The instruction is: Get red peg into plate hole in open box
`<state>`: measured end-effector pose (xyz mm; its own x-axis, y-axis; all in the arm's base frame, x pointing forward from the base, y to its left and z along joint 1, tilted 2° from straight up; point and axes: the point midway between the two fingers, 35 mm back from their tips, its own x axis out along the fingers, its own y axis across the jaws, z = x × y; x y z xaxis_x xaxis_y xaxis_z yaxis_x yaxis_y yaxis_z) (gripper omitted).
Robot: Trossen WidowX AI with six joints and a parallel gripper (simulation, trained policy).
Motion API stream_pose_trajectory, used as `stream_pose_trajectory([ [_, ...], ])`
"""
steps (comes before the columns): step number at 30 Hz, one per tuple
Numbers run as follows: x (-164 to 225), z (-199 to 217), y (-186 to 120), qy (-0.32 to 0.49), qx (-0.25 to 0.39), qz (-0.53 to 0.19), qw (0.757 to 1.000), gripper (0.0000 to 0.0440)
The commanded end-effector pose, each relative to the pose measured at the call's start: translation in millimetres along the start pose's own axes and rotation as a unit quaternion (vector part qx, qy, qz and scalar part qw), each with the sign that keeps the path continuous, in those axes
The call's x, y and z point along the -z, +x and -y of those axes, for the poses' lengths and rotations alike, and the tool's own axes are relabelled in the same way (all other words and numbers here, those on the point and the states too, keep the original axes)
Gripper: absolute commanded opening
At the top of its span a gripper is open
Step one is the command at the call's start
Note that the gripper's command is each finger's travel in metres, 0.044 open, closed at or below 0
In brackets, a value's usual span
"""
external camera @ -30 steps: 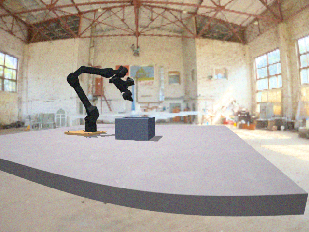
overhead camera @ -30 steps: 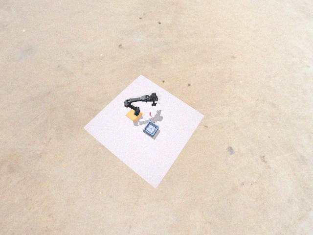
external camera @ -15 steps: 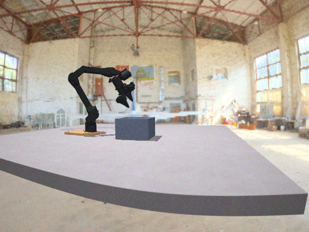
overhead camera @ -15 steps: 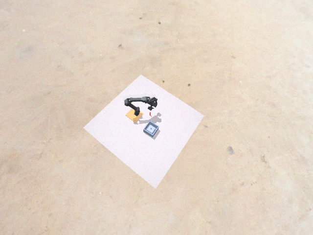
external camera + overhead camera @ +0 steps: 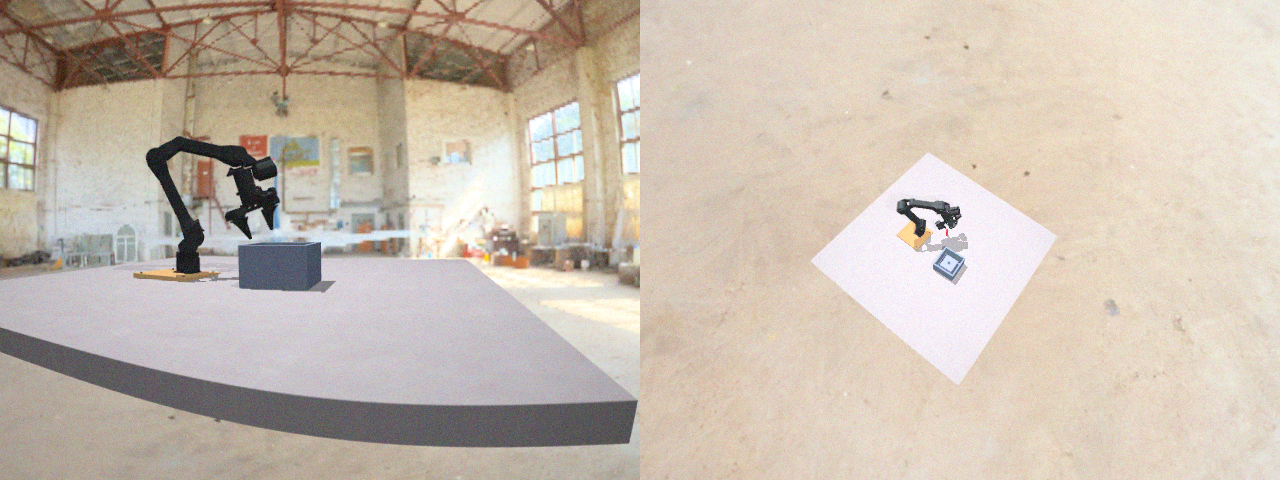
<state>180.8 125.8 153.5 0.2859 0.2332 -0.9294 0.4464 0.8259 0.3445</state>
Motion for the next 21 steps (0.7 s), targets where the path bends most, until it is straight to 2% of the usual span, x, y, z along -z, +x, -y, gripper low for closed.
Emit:
stream_pose_trajectory([
  [1,0,12,12,0.035,0.029,0.000,0.999,0.0440],
  [15,1,40,72,0.156,0.064,0.017,0.986,0.0435],
  [17,1,42,77,0.169,0.065,0.019,0.983,0.0401],
  [21,3,47,82,0.192,0.071,0.014,0.979,0.0296],
])
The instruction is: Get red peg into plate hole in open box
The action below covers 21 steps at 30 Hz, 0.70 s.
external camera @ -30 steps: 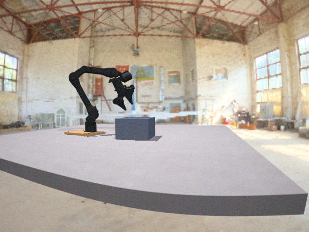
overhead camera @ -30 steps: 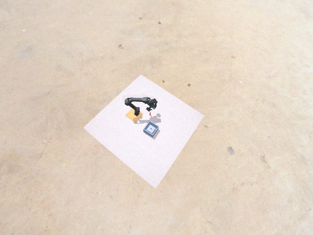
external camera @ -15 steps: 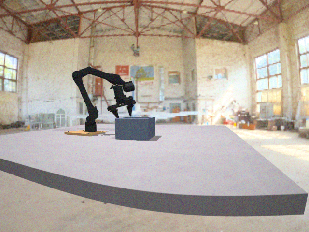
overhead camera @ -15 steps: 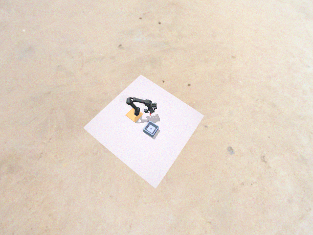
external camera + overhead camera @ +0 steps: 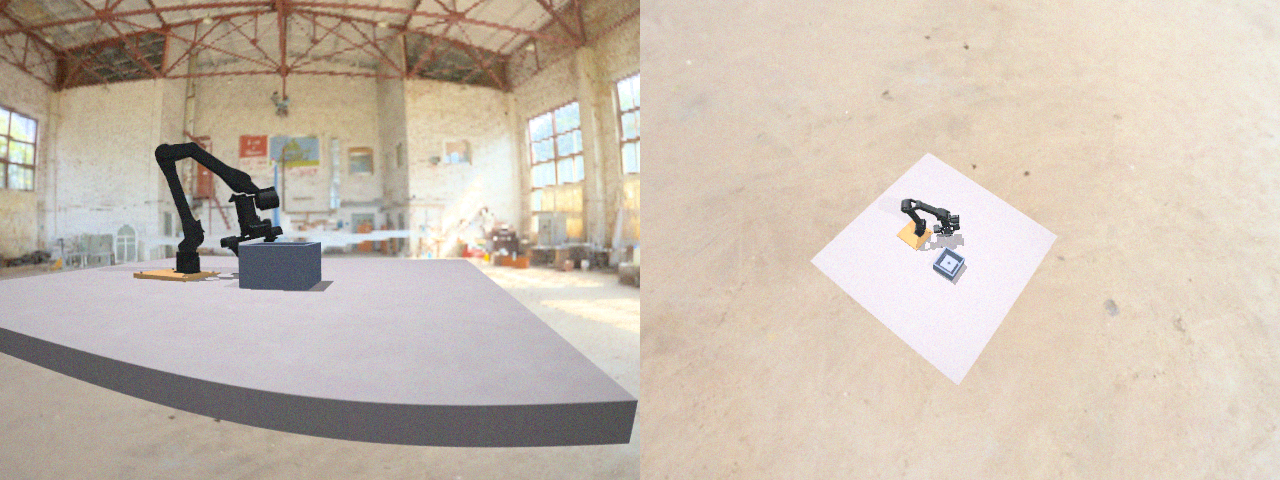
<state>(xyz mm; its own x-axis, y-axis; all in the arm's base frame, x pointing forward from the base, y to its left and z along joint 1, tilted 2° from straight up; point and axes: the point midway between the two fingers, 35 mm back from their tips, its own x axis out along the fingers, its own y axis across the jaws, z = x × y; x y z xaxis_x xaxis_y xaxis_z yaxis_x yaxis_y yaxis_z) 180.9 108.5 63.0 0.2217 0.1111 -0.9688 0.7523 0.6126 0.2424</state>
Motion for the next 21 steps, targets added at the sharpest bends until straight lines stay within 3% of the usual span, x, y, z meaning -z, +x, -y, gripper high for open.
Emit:
stream_pose_trajectory([
  [1,0,2,2,0.016,0.003,-0.003,1.000,0.0270],
  [11,0,7,6,0.042,0.017,-0.031,0.999,0.0021],
  [21,-25,-4,-23,0.001,-0.006,0.027,1.000,0.0006],
])
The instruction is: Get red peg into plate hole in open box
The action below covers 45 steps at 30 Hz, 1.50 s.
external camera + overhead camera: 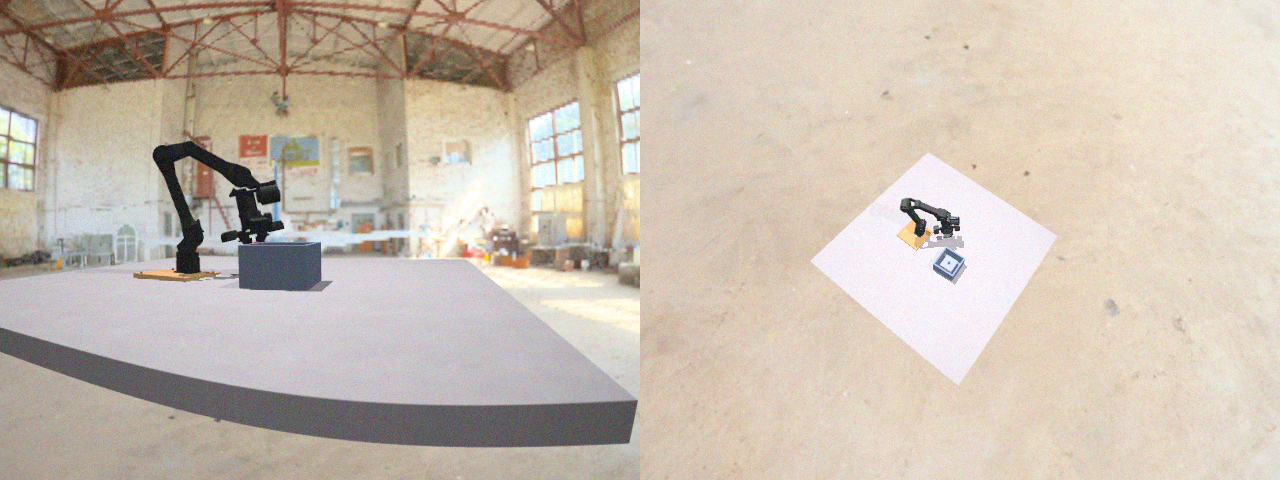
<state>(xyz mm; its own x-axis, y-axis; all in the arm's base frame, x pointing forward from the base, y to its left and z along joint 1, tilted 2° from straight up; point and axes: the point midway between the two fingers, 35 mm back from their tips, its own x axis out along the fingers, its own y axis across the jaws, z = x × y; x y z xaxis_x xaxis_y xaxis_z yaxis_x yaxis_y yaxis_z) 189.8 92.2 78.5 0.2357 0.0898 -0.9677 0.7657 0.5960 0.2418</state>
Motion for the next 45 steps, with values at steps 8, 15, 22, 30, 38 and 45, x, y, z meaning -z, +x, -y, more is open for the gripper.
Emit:
stream_pose_trajectory([
  [8,-34,-14,-40,-0.026,-0.018,0.060,0.998,0.0000],
  [15,-64,-22,-64,-0.023,-0.021,0.097,0.995,0.0000],
  [22,-97,-21,-74,-0.003,-0.016,0.126,0.992,0.0000],
  [30,-130,-17,-78,0.019,-0.005,0.150,0.988,0.0000],
  [38,-159,-11,-76,0.040,0.004,0.168,0.985,0.0000],
  [45,-182,-6,-70,0.058,0.011,0.177,0.982,0.0001],
])
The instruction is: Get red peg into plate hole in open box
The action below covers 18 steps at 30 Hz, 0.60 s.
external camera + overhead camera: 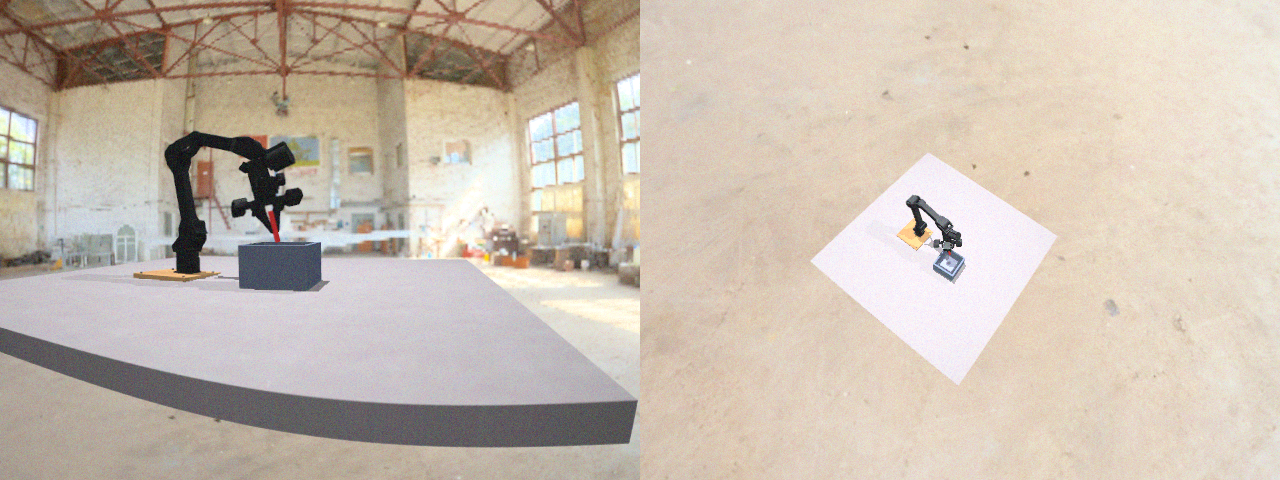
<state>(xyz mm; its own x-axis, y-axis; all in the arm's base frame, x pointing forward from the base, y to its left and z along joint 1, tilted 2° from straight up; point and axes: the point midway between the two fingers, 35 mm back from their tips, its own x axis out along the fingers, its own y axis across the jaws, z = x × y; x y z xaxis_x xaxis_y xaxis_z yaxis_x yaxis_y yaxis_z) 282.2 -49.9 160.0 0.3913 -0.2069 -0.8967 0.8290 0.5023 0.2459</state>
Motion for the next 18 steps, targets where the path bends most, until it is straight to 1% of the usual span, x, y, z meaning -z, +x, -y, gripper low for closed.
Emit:
stream_pose_trajectory([
  [1,-10,-1,4,0.005,0.002,0.007,1.000,0.0001],
  [9,-25,1,21,0.016,0.010,0.002,1.000,0.0005],
  [18,-31,3,43,0.019,0.024,-0.016,0.999,0.0004],
])
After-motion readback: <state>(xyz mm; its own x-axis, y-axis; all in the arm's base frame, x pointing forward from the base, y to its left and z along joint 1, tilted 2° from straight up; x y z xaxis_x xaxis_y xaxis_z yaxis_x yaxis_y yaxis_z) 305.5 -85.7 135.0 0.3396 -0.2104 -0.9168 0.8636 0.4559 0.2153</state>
